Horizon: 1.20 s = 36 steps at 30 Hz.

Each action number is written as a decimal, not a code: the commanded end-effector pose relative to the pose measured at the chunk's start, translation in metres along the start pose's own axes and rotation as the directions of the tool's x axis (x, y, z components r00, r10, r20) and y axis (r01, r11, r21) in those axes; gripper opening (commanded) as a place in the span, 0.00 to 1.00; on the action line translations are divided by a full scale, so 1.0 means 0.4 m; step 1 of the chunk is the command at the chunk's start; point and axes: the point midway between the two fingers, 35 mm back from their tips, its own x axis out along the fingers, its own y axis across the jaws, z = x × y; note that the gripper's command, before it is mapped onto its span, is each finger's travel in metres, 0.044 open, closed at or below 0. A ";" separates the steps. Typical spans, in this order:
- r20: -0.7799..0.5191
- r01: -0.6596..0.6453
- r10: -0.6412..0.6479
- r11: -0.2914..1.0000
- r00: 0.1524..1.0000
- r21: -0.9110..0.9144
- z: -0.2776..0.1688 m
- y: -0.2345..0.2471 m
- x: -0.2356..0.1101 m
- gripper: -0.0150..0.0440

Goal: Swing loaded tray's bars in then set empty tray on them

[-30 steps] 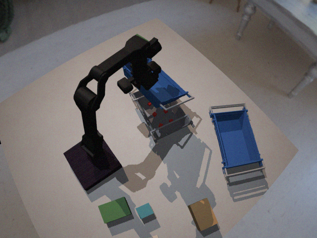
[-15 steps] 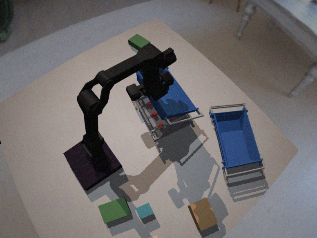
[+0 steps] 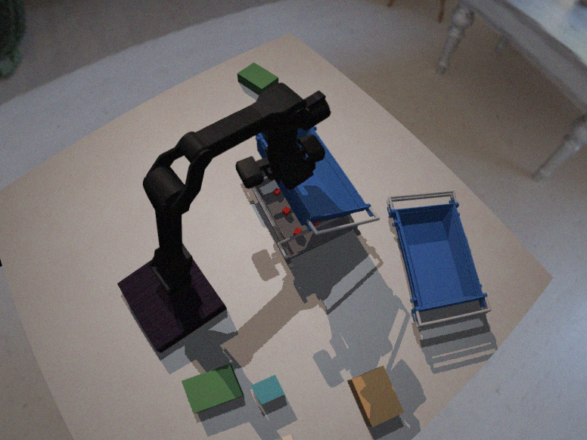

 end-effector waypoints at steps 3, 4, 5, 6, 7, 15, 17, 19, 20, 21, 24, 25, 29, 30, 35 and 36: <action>-0.003 -0.020 0.020 1.000 1.000 0.005 0.000 0.004 -0.010 0.25; -0.003 -0.020 0.020 1.000 1.000 0.005 0.000 0.004 -0.010 0.25; -0.003 -0.020 0.020 1.000 1.000 0.005 0.000 0.004 -0.010 0.25; -0.003 -0.020 0.020 1.000 1.000 0.005 0.000 0.004 -0.010 0.25; -0.003 -0.020 0.020 1.000 1.000 0.005 0.000 0.004 -0.010 0.25; -0.003 -0.020 0.020 1.000 1.000 0.005 0.000 0.004 -0.010 0.25; -0.003 -0.020 0.020 1.000 1.000 0.005 0.004 0.004 -0.010 0.25; -0.003 -0.020 0.020 1.000 1.000 0.005 0.003 0.004 -0.010 0.25; -0.003 -0.020 0.020 1.000 1.000 0.005 0.003 0.004 -0.010 0.25; -0.003 -0.020 0.020 1.000 1.000 0.005 0.003 0.004 -0.010 0.25; -0.003 -0.020 0.020 1.000 1.000 0.005 0.003 0.004 -0.010 0.25; -0.003 -0.020 0.020 1.000 1.000 0.005 0.003 0.004 -0.010 0.25; -0.003 -0.020 0.020 1.000 1.000 0.005 0.003 0.004 -0.010 0.25; -0.003 -0.020 0.020 1.000 1.000 0.005 0.003 0.004 -0.010 0.25; -0.003 -0.020 0.020 1.000 1.000 0.005 0.003 0.005 -0.005 0.25; -0.003 -0.020 0.020 1.000 1.000 0.005 0.003 0.005 -0.002 0.25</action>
